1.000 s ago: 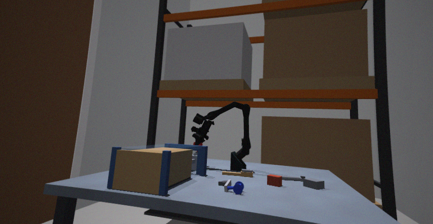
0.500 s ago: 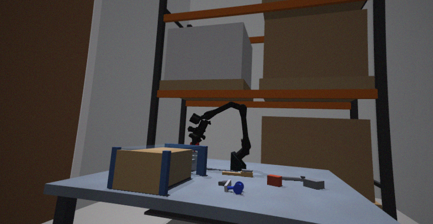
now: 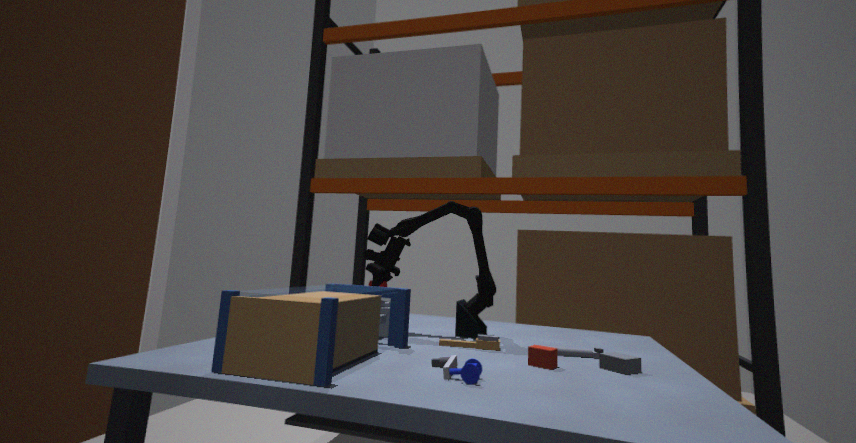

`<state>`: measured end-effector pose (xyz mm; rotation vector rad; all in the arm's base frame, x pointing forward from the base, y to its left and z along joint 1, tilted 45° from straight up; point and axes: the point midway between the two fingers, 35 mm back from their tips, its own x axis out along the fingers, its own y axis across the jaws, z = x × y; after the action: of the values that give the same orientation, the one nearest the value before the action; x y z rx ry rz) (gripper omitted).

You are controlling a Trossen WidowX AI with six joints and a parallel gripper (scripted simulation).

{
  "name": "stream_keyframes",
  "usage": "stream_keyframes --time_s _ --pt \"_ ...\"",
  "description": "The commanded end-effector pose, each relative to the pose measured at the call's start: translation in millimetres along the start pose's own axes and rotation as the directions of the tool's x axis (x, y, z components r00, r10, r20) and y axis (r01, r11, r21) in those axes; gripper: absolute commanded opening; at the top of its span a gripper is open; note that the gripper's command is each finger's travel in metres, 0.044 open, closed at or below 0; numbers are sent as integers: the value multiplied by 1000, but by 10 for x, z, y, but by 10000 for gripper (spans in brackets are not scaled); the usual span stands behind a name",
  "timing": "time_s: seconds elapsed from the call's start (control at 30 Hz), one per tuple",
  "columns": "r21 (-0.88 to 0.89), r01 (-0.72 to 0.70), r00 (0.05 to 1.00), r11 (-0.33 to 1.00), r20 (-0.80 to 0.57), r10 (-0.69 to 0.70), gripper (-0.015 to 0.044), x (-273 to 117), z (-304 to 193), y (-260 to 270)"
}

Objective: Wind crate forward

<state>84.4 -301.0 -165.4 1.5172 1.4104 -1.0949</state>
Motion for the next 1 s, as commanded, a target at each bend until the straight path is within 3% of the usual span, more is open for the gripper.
stream_keyframes --time_s 0.0,0.97 --pt "-8 -19 1000 1000 9 19 0 50 77 137" --pt "-9 -22 1000 1000 9 22 0 111 233 558"
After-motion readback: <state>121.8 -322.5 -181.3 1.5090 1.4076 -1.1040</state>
